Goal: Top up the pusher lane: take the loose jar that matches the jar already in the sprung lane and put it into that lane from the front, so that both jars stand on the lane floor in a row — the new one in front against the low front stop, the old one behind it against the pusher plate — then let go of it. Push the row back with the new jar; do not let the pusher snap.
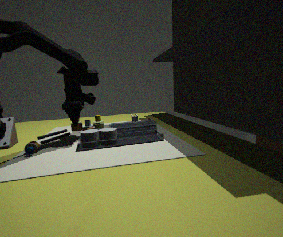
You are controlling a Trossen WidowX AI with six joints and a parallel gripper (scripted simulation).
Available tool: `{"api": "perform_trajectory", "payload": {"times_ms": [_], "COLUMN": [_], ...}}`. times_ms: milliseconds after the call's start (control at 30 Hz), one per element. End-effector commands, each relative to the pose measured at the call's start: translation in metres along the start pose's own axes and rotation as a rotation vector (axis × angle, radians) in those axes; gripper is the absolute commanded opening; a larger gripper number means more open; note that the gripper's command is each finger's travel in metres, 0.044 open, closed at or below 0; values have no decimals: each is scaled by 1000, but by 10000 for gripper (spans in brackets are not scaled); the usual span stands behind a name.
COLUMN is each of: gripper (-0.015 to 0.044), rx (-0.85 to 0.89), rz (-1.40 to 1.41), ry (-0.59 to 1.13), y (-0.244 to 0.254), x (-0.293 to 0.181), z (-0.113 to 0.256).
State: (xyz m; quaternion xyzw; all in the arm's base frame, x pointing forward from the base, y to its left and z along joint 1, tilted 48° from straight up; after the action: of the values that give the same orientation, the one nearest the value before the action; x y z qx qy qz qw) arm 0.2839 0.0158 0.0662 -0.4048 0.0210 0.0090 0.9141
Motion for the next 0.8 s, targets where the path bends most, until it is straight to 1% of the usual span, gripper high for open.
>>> {"api": "perform_trajectory", "payload": {"times_ms": [0,767], "gripper": [0,0], "rx": [-1,0], "rz": [-4,-4], "ry": [-13,-13], "y": [-1,-2], "x": [5,14], "z": [2,2]}}
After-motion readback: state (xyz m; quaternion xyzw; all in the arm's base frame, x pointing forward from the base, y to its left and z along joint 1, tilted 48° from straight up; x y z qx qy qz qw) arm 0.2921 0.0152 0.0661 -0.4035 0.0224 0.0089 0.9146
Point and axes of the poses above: the point midway between the two fingers, 35 mm back from their tips, its own z axis back along the fingers, its own y axis across the jaws, x = y × z, the point moved 3 cm from there along z, back along the fingers, and after that the axes turned 6 degrees about z, right-handed, at the moved point
